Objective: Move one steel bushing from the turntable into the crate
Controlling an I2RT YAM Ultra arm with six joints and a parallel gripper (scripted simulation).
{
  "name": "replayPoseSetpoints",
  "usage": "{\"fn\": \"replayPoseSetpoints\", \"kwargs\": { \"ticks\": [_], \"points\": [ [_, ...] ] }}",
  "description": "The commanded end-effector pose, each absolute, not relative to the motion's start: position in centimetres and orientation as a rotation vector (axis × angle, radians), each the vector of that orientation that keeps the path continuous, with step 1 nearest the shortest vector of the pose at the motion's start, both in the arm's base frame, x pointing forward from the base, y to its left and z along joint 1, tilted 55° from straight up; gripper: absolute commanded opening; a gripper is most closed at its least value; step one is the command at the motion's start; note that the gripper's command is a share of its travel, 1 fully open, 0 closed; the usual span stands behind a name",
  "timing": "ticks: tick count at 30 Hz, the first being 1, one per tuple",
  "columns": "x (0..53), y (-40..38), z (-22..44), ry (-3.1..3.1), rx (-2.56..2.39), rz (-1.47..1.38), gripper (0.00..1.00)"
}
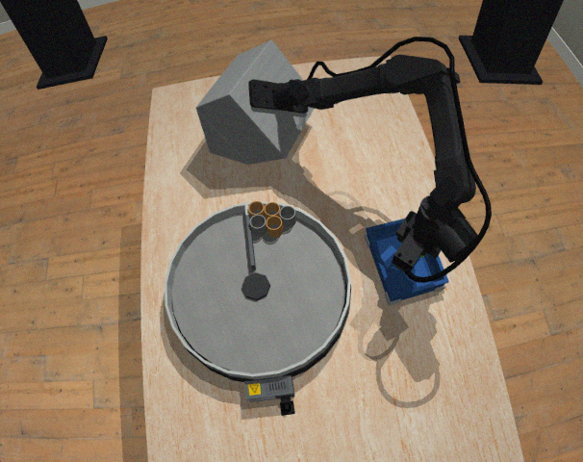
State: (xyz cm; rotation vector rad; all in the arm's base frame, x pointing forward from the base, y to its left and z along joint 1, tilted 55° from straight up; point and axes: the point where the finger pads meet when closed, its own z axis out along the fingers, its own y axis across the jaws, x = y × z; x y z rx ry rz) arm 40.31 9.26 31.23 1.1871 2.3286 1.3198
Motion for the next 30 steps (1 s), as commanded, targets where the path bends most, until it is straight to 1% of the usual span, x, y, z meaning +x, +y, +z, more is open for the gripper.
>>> {"fn": "replayPoseSetpoints", "kwargs": {
  "ticks": [1,22,30],
  "points": [
    [40.4,8.1,32.9,2.274,1.165,1.304,0.00],
    [40.7,8.1,32.9,2.269,1.163,1.306,0.00],
    [41.1,9.3,30.0,2.326,1.214,1.303,0.00]
  ]
}}
